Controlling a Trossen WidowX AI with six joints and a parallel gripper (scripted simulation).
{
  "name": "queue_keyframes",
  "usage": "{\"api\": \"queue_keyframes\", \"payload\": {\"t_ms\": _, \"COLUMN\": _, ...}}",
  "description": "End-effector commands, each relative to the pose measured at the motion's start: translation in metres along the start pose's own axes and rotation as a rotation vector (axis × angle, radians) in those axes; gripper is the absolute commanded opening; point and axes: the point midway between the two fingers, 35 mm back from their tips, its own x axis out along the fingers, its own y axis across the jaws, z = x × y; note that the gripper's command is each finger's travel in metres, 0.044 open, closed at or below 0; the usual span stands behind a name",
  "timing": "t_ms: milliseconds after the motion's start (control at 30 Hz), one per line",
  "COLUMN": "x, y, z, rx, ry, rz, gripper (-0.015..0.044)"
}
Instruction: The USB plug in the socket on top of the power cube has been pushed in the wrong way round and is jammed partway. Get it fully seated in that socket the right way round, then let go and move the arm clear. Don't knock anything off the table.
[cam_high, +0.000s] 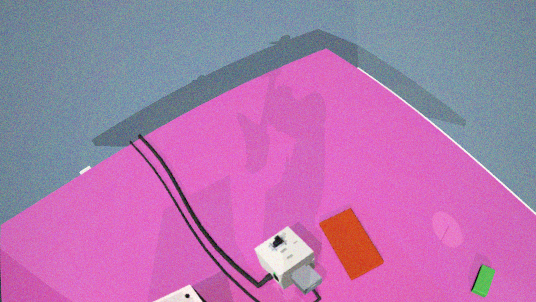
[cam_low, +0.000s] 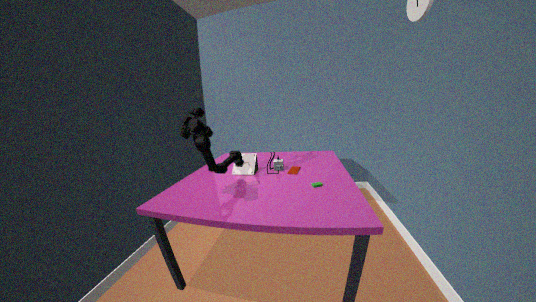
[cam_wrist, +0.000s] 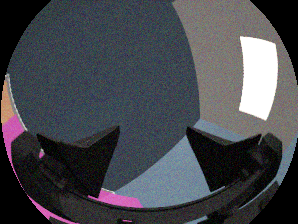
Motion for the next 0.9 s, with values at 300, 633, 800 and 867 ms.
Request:
{"api": "queue_keyframes", "payload": {"t_ms": 300, "x": 0.024, "y": -0.154, "z": -0.078, "rx": 0.175, "ry": 0.237, "rz": -0.427, "gripper": 0.044}}
{"api": "queue_keyframes", "payload": {"t_ms": 633, "x": -0.022, "y": -0.291, "z": -0.203, "rx": 0.339, "ry": 0.62, "rz": -0.799, "gripper": 0.044}}
{"api": "queue_keyframes", "payload": {"t_ms": 800, "x": -0.071, "y": -0.333, "z": -0.273, "rx": 0.435, "ry": 0.854, "rz": -0.935, "gripper": 0.044}}
{"api": "queue_keyframes", "payload": {"t_ms": 867, "x": -0.095, "y": -0.344, "z": -0.3, "rx": 0.475, "ry": 0.953, "rz": -0.978, "gripper": 0.044}}
